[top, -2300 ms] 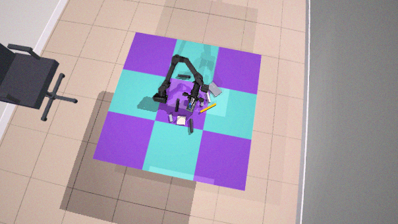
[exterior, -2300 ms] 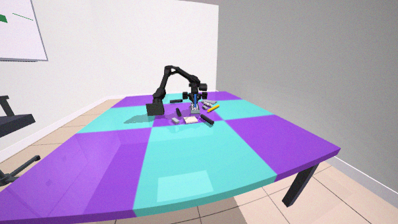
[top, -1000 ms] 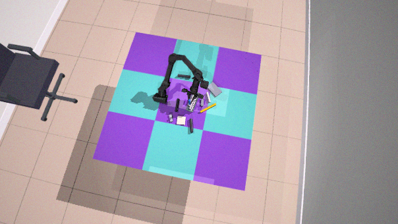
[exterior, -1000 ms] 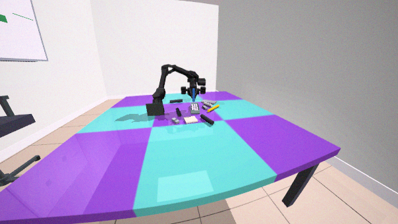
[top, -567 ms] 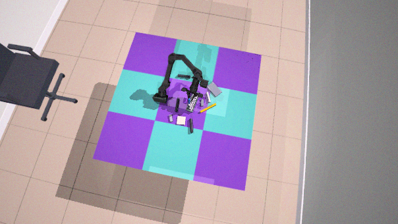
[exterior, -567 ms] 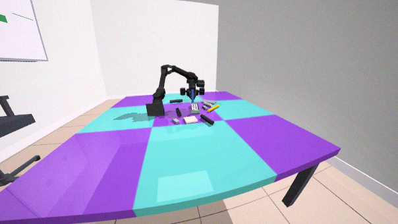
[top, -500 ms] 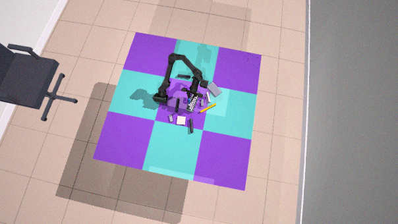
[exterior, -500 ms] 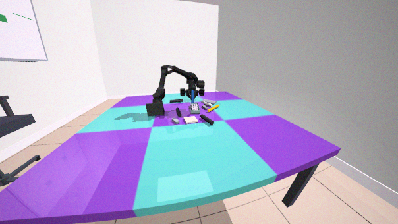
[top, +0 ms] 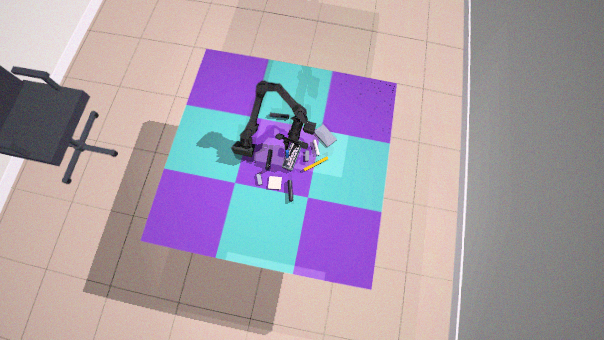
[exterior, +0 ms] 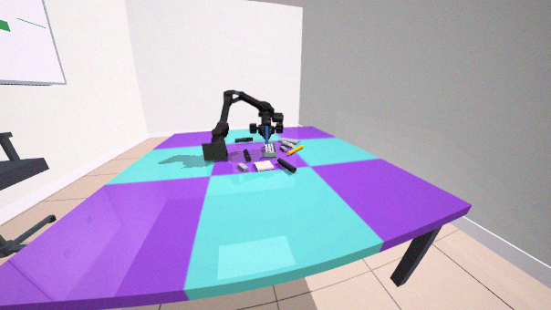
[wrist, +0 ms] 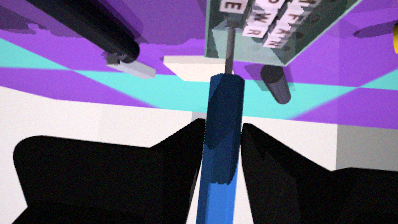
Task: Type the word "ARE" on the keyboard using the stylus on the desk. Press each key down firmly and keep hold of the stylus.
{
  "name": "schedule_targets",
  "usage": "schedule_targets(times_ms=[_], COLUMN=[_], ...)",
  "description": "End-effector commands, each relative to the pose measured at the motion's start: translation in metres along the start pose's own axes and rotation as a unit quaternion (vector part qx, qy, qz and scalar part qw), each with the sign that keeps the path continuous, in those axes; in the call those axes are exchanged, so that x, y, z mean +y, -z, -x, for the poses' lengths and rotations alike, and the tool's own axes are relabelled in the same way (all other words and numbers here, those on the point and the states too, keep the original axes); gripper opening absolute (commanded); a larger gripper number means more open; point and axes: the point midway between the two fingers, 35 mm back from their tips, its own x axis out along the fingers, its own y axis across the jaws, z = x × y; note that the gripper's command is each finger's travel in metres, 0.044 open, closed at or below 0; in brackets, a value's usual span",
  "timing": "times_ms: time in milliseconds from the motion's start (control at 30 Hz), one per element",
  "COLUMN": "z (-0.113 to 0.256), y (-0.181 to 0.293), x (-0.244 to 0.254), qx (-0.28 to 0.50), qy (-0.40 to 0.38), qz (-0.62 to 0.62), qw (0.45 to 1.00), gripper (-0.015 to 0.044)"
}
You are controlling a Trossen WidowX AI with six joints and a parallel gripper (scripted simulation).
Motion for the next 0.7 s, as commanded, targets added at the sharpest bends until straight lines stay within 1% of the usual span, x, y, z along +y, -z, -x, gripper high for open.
schedule_targets(times_ms=[0, 667], z=[-0.0014, -0.0056], y=[-0.0027, -0.0102], x=[-0.0003, -0.0002], qx=[-0.002, -0.002], qy=[0.000, 0.000], qz=[-0.002, -0.002], qw=[1.000, 1.000], gripper=[0.0081, 0.0081])
